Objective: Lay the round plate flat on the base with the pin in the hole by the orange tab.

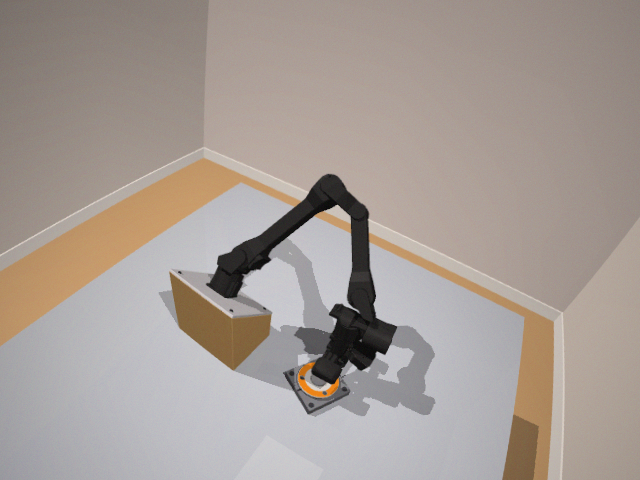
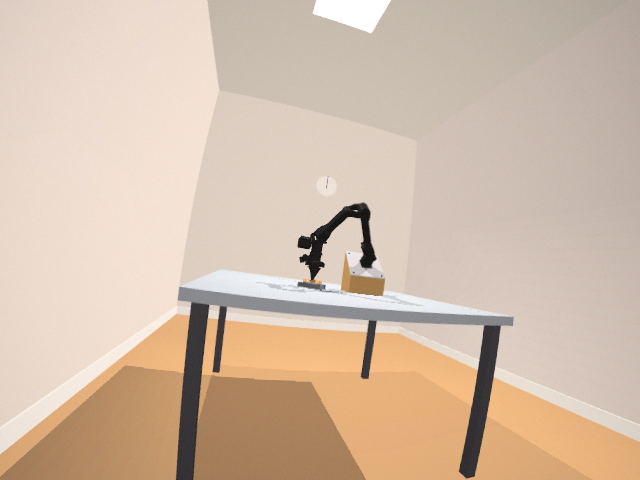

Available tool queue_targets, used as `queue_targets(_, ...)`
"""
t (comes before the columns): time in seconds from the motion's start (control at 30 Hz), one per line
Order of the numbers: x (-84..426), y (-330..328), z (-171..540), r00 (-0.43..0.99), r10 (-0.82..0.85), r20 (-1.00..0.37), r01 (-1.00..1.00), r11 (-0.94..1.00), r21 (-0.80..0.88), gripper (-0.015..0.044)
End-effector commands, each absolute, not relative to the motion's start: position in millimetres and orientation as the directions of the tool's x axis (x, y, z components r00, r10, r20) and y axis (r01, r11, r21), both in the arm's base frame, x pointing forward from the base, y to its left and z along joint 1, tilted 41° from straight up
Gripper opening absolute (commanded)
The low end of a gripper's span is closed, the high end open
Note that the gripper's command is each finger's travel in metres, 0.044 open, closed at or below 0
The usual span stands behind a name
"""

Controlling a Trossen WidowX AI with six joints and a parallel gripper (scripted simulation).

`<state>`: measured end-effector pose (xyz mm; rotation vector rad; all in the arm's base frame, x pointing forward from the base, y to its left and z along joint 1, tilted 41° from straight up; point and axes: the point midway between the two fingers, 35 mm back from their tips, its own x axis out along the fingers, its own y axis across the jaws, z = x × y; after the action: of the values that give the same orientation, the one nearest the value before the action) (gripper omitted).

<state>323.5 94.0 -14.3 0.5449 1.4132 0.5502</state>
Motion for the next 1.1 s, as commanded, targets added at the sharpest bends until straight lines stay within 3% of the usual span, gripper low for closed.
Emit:
queue_targets(0.0, 316.6, 96.8, -16.6, 0.061, 0.653, -0.755, -0.023, 0.757, 0.653, 0.0)
queue_targets(1.07, 311.6, 97.5, -16.5, 0.06, 0.653, -0.755, -0.023, 0.757, 0.653, 0.0)
